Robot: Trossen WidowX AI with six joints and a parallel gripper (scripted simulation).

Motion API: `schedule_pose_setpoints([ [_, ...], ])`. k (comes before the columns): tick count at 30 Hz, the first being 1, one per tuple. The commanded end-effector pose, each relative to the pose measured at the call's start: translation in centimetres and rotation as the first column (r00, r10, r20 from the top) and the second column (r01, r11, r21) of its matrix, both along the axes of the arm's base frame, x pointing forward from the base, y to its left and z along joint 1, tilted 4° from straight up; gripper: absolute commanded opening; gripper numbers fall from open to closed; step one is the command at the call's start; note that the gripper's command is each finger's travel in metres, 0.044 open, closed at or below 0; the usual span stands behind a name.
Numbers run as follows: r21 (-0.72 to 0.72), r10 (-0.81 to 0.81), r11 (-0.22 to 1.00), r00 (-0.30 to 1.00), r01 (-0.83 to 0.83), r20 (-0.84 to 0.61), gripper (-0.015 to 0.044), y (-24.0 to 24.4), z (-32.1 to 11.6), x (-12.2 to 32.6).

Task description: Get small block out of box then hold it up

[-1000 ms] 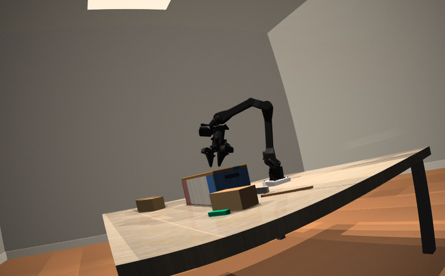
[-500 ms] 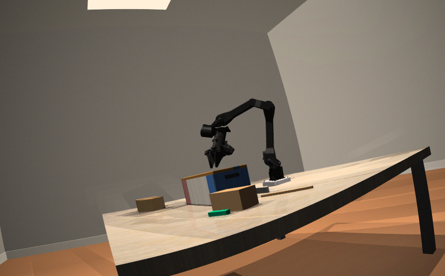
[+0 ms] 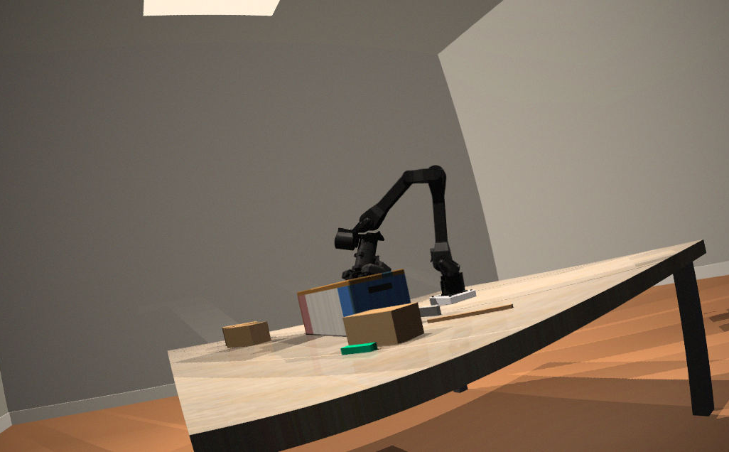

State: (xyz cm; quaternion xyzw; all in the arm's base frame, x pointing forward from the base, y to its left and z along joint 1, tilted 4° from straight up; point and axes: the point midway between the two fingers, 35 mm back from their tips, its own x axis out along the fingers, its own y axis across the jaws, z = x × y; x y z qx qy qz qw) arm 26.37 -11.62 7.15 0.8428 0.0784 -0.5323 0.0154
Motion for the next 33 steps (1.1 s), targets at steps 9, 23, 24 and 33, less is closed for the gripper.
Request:
schedule_pose_setpoints([
  [9, 0.002, -0.005, 1.000, 1.000, 0.005, -0.007, 0.0285, 0.0, -2.1, 0.1],
  [23, 0.003, -0.005, 1.000, 1.000, 0.005, -0.007, 0.0285, 0.1, -4.4, 0.1],
  [24, 0.003, -0.005, 1.000, 1.000, 0.005, -0.007, 0.0285, 0.1, -4.6, 0.1],
  [33, 0.003, -0.006, 1.000, 1.000, 0.006, -0.007, 0.0285, 0.2, -6.0, 0.0],
])
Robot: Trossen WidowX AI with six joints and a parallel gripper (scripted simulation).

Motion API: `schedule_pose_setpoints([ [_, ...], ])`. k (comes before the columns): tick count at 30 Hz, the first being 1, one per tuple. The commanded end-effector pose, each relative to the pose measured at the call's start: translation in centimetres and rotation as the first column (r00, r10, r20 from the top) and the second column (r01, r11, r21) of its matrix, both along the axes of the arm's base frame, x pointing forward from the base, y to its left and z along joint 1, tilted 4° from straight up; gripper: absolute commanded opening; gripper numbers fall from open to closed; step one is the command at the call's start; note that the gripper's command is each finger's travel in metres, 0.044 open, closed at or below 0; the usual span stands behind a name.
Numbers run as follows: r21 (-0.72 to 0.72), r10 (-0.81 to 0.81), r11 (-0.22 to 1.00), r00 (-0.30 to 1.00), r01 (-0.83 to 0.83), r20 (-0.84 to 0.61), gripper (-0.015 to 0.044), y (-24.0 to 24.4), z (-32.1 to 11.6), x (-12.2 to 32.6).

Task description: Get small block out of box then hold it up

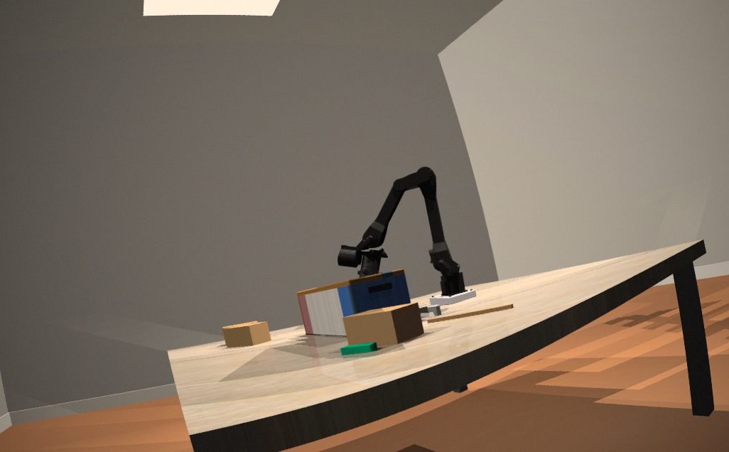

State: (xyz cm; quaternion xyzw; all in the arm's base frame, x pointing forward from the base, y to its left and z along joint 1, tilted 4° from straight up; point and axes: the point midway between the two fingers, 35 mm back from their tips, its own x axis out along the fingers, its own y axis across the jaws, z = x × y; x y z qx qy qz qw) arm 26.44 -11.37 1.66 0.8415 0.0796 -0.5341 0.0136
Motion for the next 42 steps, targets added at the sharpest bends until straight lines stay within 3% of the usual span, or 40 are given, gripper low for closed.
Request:
schedule_pose_setpoints([
  [1, -0.001, -0.006, 1.000, 1.000, 0.006, -0.002, 0.0285, 0.0, -0.5, 0.0],
  [8, -0.001, -0.006, 1.000, 1.000, 0.006, -0.002, 0.0101, 0.0, -0.5, 0.0],
  [12, -0.001, -0.006, 1.000, 1.000, 0.006, -0.002, 0.0075, 0.0, -0.5, 0.0],
  [15, -0.001, -0.005, 1.000, 1.000, 0.005, -0.002, 0.0000, -0.1, 0.4, 0.0],
  [23, 0.000, -0.001, 1.000, 1.000, 0.001, 0.000, 0.0000, -0.4, 5.4, 0.0],
  [29, -0.001, -0.019, 1.000, 1.000, 0.019, -0.001, 0.0000, -0.4, 6.1, -0.1],
  [42, -0.003, -0.386, 0.922, 0.922, 0.386, 0.022, 0.0000, 0.1, 13.4, -1.4],
])
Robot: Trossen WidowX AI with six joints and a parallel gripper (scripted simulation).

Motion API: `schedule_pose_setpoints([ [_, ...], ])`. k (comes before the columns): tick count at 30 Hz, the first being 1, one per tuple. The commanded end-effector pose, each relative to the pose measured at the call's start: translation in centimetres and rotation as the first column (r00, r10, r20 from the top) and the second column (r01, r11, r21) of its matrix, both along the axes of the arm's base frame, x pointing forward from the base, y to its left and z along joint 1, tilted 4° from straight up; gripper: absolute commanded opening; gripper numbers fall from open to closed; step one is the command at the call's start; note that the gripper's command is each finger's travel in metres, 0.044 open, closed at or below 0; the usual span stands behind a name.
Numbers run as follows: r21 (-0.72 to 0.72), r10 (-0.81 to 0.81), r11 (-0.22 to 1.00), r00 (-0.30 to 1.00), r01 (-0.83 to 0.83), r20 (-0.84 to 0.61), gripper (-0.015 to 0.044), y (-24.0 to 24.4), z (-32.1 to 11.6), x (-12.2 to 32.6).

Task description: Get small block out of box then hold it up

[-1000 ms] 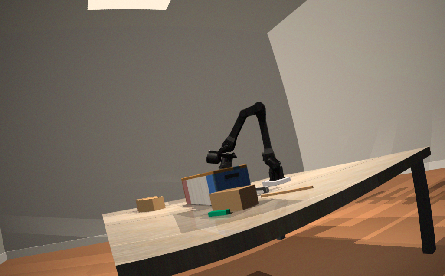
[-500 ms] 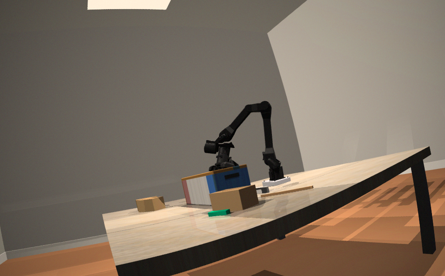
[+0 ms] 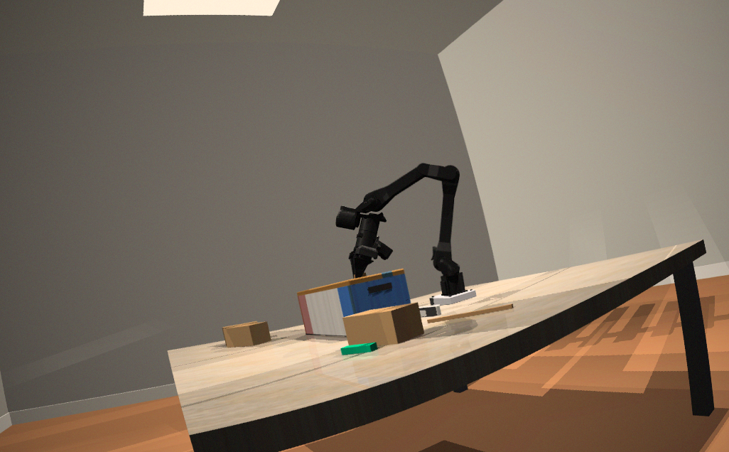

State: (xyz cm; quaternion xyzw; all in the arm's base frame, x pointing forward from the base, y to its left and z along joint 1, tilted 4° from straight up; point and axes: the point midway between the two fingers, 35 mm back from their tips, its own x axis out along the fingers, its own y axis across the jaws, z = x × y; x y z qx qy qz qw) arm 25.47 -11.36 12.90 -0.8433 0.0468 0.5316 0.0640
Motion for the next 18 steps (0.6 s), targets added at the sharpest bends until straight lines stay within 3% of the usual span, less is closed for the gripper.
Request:
schedule_pose_setpoints([
  [1, -0.005, -0.129, 0.992, 0.991, 0.129, 0.029, 0.0000, 0.2, 2.7, -0.6],
  [5, 0.001, -0.226, 0.974, 0.973, 0.227, 0.051, 0.0000, 0.5, 4.5, -1.4],
  [18, 0.002, -0.231, 0.973, 0.972, 0.231, 0.052, 0.0000, 0.5, 4.6, -1.4],
])
